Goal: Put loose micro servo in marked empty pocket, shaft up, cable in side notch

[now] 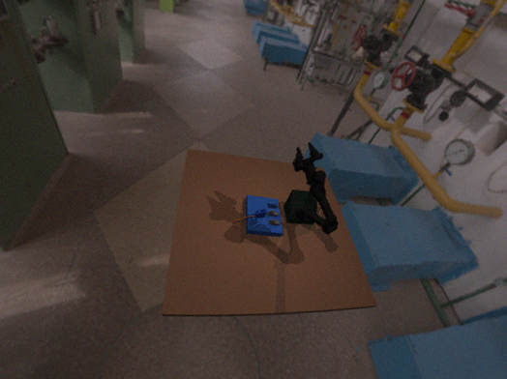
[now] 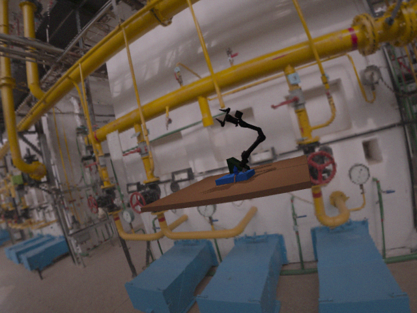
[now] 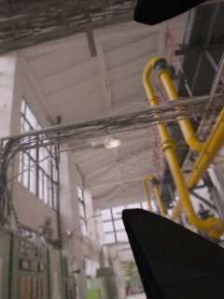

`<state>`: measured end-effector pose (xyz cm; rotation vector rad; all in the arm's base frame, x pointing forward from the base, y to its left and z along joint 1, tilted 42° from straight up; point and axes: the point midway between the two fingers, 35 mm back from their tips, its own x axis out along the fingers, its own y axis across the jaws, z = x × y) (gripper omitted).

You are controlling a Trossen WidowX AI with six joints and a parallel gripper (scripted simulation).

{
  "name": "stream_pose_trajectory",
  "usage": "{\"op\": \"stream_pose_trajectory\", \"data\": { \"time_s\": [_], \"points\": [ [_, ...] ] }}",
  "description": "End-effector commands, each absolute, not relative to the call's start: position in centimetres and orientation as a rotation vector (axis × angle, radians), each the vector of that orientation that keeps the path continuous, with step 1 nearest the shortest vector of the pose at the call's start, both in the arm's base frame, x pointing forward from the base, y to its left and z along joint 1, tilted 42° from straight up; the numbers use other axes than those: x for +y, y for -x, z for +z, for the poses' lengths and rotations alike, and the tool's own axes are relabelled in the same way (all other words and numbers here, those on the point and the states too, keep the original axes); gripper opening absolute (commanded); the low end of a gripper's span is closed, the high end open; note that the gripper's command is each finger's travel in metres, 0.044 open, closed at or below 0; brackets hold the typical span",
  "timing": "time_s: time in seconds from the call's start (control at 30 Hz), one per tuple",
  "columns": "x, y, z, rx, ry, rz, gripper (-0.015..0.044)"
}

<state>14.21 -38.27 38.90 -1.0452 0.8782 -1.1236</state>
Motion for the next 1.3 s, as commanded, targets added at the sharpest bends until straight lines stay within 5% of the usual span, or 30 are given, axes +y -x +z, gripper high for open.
{"op": "stream_pose_trajectory", "data": {
  "time_s": [0.0, 1.27],
  "points": [
    [-38.3, -15.4, 37.7, 0.828, 0.953, -1.087, 0.0440],
    [-34.2, -25.5, 25.1, 0.603, -0.157, -0.818, 0.0440]
  ]
}}
